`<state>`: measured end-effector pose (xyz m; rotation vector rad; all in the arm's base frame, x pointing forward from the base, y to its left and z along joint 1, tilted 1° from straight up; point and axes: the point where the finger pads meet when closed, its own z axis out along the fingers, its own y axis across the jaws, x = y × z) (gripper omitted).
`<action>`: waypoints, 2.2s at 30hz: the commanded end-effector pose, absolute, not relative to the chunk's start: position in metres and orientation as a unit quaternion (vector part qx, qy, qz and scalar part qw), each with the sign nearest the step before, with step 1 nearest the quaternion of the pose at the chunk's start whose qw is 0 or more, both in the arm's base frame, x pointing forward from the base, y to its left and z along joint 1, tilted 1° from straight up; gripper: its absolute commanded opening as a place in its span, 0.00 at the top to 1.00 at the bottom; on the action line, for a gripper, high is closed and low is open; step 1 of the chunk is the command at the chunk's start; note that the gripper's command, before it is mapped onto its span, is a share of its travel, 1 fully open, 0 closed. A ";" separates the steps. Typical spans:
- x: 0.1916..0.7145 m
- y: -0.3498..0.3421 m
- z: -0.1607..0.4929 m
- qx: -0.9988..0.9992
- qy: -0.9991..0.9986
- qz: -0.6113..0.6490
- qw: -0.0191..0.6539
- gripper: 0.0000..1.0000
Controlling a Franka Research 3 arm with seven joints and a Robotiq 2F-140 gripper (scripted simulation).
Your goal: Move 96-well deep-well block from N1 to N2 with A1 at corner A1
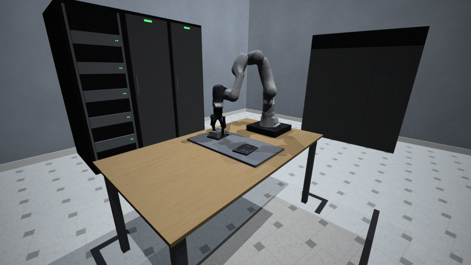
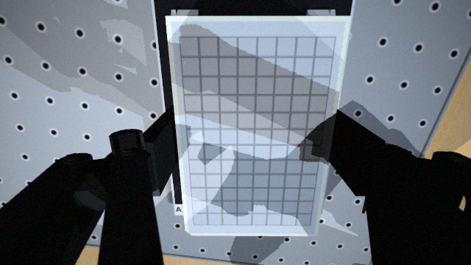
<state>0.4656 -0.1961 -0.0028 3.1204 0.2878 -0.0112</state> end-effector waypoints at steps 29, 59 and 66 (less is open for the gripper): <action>0.466 -0.196 -0.003 0.996 0.089 -0.003 0.004 0.39; 0.466 -0.196 0.016 0.996 0.089 -0.003 0.004 0.40; 0.466 -0.196 0.027 0.996 0.089 -0.003 0.004 0.40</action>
